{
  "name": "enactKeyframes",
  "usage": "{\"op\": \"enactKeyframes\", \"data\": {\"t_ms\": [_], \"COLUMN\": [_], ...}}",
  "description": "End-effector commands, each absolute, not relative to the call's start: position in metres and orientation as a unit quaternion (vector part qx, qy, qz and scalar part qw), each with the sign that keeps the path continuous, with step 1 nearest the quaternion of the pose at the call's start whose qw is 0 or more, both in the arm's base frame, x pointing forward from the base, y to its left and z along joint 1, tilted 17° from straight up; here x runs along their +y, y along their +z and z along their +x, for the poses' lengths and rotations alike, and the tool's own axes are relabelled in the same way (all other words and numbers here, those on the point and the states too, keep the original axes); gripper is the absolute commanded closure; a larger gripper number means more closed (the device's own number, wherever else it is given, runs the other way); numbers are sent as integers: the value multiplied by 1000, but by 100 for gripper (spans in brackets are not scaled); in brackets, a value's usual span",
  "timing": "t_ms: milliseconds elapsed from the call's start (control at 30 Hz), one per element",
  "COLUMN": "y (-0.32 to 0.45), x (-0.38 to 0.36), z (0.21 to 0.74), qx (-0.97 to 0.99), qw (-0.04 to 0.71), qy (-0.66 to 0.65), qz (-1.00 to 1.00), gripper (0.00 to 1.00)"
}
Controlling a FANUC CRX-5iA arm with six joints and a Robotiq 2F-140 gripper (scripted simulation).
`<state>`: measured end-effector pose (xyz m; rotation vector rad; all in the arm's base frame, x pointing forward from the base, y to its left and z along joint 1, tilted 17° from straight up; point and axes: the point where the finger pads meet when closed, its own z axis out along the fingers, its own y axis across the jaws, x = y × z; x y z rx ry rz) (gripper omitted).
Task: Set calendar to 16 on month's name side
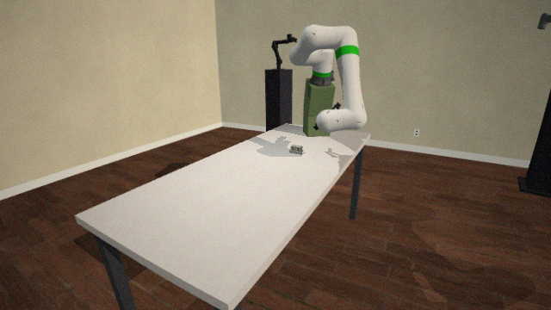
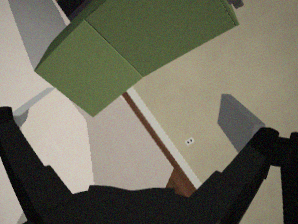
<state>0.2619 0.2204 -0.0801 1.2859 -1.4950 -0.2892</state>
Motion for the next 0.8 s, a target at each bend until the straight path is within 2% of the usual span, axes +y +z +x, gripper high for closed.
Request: {"op": "enactKeyframes", "data": {"t_ms": [0,600,767], "y": [-80,-81,-98], "x": [220,220,217], "z": [262,262,270], "qx": [-630,-632,-695], "qw": [543,541,483], "qy": [-122,-121,-112], "qz": [542,541,521], "gripper": [0,0,0]}}
